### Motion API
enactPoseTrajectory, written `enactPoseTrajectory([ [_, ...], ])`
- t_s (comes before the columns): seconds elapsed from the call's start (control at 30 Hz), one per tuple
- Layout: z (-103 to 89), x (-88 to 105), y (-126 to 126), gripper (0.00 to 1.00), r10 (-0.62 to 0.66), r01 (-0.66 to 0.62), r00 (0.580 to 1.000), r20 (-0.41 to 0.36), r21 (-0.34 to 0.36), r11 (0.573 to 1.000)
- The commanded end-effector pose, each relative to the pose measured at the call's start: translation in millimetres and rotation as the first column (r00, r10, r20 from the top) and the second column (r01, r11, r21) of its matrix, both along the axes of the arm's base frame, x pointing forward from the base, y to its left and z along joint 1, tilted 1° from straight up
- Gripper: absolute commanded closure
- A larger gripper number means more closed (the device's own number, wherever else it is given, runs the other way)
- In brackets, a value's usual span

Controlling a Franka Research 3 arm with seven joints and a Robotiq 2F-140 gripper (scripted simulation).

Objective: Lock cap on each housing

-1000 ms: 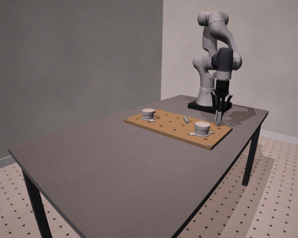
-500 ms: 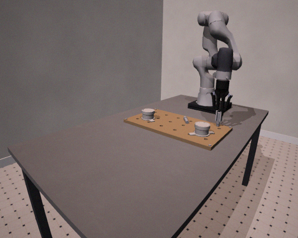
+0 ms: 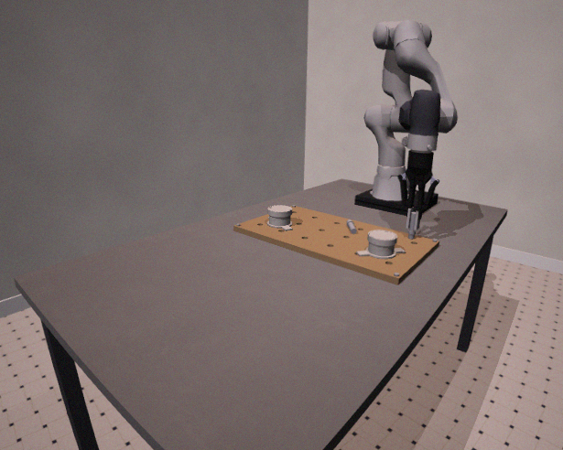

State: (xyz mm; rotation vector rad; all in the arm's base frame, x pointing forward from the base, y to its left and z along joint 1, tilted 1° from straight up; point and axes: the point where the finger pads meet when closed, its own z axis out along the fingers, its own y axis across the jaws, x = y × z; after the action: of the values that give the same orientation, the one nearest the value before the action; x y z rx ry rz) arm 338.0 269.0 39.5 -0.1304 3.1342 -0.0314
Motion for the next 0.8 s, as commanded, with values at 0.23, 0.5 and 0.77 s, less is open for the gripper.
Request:
enactPoseTrajectory([
  [0.23,6.6,0.5,-0.8,0.90,-0.008,0.008,1.000,0.001,0.000,1.000],
  [0.5,13.3,0.5,-0.6,0.90,-0.008,0.008,1.000,0.001,0.000,1.000],
  [0.77,25.6,0.4,-0.4,0.90,-0.008,0.008,1.000,0.001,0.000,1.000],
])
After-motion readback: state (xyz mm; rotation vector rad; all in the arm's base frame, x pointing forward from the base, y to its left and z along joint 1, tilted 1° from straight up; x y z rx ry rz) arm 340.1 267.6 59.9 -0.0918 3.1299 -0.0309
